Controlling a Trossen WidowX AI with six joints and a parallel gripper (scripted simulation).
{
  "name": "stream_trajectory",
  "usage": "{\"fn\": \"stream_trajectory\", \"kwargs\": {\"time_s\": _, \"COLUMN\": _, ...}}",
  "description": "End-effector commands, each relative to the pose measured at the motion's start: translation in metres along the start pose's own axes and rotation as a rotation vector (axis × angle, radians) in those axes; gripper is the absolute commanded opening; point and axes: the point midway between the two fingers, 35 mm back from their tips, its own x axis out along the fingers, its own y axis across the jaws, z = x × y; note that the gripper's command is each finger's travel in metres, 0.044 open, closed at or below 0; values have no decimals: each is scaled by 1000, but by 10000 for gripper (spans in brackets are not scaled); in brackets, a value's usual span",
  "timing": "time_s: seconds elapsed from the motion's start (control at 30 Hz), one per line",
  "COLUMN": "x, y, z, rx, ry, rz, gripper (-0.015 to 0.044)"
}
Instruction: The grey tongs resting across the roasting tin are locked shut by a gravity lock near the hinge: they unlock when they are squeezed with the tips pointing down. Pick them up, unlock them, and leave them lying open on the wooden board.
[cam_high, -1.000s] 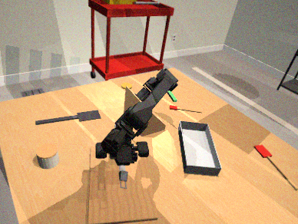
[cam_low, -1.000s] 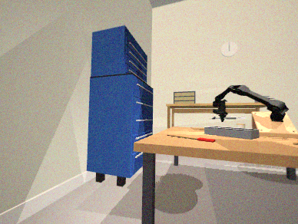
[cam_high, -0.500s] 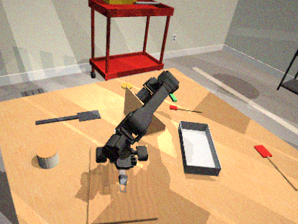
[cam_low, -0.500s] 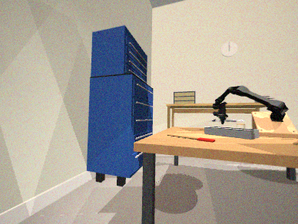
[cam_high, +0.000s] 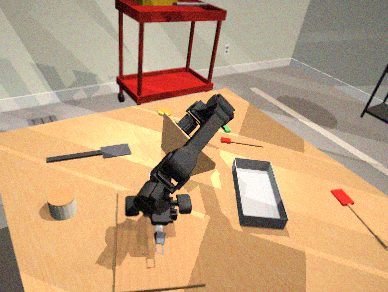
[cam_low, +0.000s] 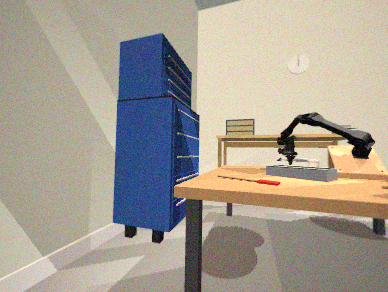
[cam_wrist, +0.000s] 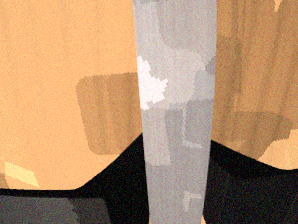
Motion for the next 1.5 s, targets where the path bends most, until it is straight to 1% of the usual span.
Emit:
{"fn": "stream_trajectory", "kwargs": {"time_s": 0.0, "x": 1, "y": 0, "z": 0, "rx": 5, "ry": -3, "rz": 5, "gripper": -150}}
{"fn": "stream_trajectory", "kwargs": {"time_s": 0.73, "x": 0, "y": 0, "z": 0, "rx": 0, "ry": 0, "rz": 0, "gripper": 427}}
{"fn": "stream_trajectory", "kwargs": {"time_s": 0.77, "x": 0, "y": 0, "z": 0, "rx": 0, "ry": 0, "rz": 0, "gripper": 440}}
{"fn": "stream_trajectory", "kwargs": {"time_s": 0.87, "x": -2, "y": 2, "z": 0, "rx": 0, "ry": 0, "rz": 0, "gripper": 440}}
{"fn": "stream_trajectory", "kwargs": {"time_s": 0.97, "x": -19, "y": 22, "z": 5, "rx": 1, "ry": -1, "rz": 1, "gripper": 440}}
{"fn": "stream_trajectory", "kwargs": {"time_s": 1.1, "x": -61, "y": 75, "z": 9, "rx": 3, "ry": -1, "rz": 4, "gripper": 440}}
{"fn": "stream_trajectory", "kwargs": {"time_s": 1.27, "x": -106, "y": 140, "z": 3, "rx": 6, "ry": 1, "rz": 9, "gripper": 440}}
{"fn": "stream_trajectory", "kwargs": {"time_s": 1.33, "x": -112, "y": 149, "z": 1, "rx": 6, "ry": 1, "rz": 10, "gripper": 440}}
{"fn": "stream_trajectory", "kwargs": {"time_s": 1.47, "x": -112, "y": 149, "z": 1, "rx": 6, "ry": 1, "rz": 10, "gripper": 440}}
